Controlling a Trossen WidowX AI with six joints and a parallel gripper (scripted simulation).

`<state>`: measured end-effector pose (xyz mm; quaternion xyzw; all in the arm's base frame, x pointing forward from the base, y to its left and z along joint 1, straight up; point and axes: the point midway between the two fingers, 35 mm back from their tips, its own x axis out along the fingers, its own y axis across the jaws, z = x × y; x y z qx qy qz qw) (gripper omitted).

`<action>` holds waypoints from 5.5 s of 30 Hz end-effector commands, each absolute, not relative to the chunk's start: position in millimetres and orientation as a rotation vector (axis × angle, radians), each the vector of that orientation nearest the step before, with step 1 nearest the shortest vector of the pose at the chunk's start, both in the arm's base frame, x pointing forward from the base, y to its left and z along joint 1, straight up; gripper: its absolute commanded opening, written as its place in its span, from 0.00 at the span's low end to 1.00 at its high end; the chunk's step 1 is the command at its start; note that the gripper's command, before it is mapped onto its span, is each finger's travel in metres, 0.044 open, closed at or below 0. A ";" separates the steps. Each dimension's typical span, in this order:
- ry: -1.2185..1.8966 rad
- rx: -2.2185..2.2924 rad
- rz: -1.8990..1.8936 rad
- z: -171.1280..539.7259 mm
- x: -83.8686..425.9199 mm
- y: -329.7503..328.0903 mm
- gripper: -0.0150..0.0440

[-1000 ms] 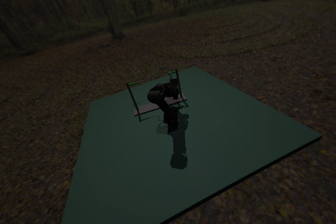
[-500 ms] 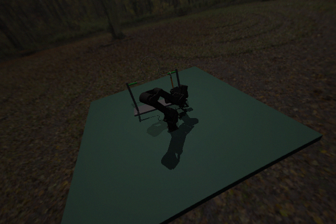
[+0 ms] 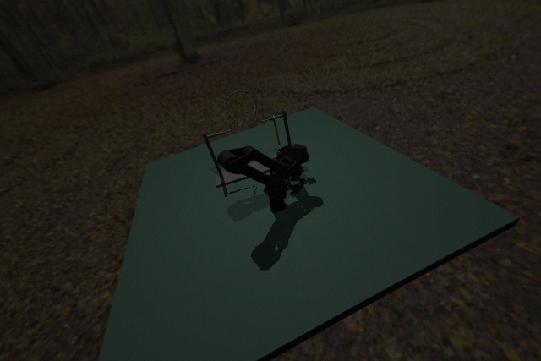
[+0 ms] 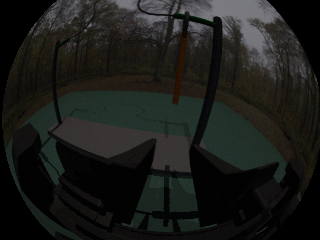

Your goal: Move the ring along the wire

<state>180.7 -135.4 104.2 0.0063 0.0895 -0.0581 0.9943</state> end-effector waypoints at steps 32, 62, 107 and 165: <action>0.168 -0.002 -0.124 146.6 246.5 -146.5 0.53; 0.162 -0.001 -0.124 137.8 291.2 -151.1 0.53; 0.161 -0.003 -0.121 135.4 297.9 -150.2 0.00; 0.162 -0.002 -0.127 146.9 298.2 -147.8 0.00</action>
